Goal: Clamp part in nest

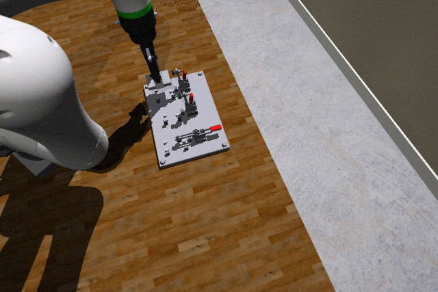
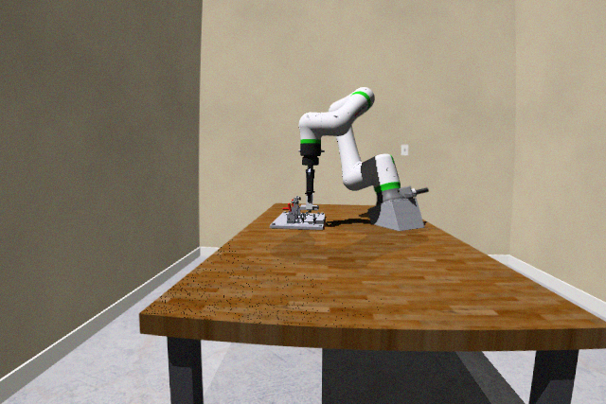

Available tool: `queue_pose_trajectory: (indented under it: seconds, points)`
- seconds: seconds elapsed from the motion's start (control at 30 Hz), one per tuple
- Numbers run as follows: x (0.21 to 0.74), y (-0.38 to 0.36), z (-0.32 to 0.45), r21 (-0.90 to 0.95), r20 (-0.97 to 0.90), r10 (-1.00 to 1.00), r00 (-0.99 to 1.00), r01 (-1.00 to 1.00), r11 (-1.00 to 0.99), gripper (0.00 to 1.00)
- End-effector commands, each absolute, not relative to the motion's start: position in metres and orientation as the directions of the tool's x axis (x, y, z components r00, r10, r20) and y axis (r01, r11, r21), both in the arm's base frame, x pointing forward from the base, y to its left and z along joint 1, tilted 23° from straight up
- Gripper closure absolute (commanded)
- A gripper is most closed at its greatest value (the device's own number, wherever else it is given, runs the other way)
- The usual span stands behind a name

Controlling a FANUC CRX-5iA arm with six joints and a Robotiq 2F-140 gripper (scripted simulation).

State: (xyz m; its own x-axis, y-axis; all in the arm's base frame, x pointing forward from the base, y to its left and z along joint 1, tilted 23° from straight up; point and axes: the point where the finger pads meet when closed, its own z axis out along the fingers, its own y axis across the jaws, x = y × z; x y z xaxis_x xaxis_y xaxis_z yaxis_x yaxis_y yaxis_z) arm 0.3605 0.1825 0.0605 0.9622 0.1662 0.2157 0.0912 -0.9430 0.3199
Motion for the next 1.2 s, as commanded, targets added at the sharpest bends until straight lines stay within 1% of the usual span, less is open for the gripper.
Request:
queue_pose_trajectory:
  seconds: [0.0,1.17]
  points:
    - [0.3605,0.1829,0.0606,0.32,0.216,0.166,0.962,0.091,-0.943,1.0]
    - [0.3614,0.182,0.0577,0.32,0.216,0.166,0.962,0.091,-0.943,1.0]
